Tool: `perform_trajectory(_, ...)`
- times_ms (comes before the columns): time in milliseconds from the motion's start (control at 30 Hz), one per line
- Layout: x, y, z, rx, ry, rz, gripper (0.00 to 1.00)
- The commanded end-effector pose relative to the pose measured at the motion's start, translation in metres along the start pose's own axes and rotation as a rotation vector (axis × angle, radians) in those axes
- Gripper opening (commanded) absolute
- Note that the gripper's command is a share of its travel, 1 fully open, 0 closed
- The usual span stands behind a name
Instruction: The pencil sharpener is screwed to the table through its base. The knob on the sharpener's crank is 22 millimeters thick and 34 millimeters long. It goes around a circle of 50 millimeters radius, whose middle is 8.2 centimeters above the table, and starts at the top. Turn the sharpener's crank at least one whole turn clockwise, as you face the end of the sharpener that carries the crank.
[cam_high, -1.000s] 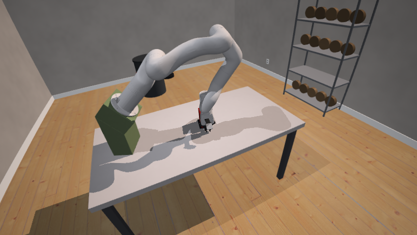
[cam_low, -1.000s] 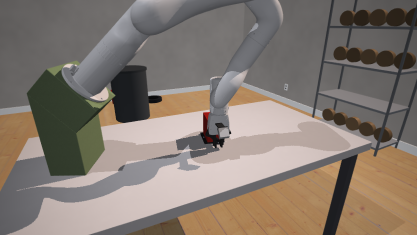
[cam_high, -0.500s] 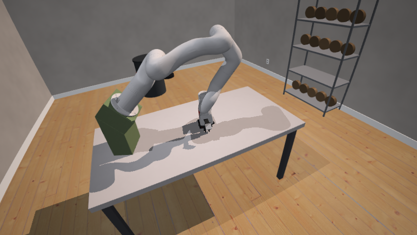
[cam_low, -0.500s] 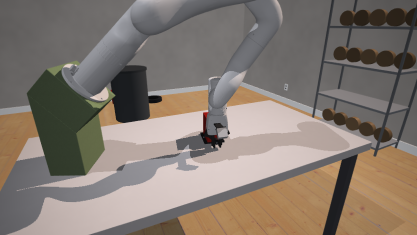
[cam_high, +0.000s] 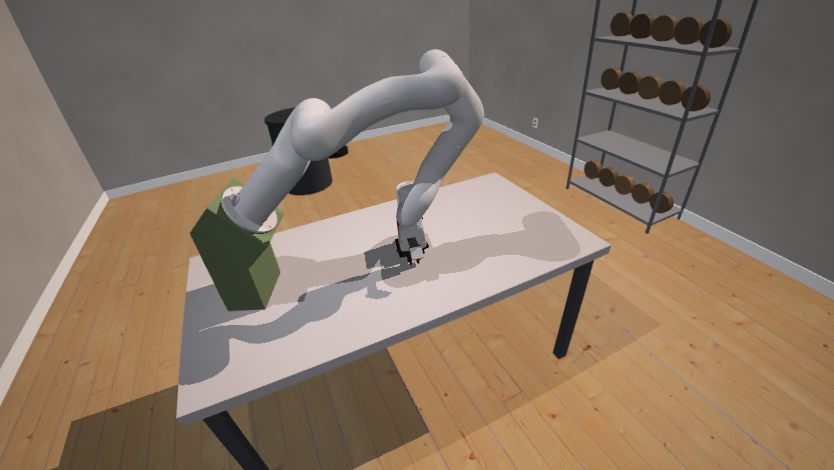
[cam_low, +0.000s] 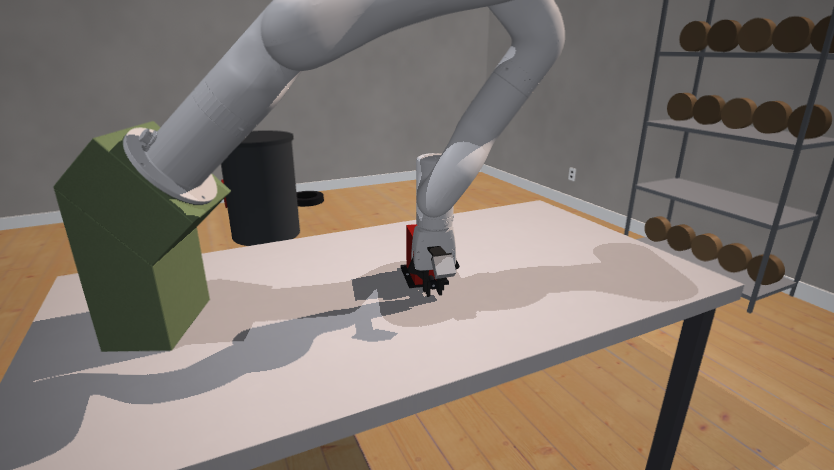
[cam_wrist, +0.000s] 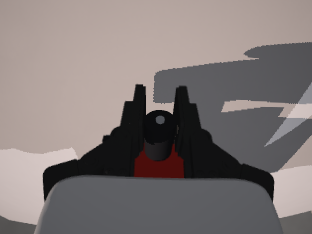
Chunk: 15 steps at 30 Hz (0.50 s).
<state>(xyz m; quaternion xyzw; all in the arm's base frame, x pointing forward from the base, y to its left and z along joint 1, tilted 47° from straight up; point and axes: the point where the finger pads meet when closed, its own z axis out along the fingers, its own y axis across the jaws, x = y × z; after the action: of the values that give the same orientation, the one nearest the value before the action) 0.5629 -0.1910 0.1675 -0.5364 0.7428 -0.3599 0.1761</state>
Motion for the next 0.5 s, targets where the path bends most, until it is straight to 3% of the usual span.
perform_trajectory(0,0.0,0.001,0.0,0.0,0.0,0.0,0.0)
perform_trajectory(467,0.0,0.018,-0.005,0.0,0.0,0.0,0.0)
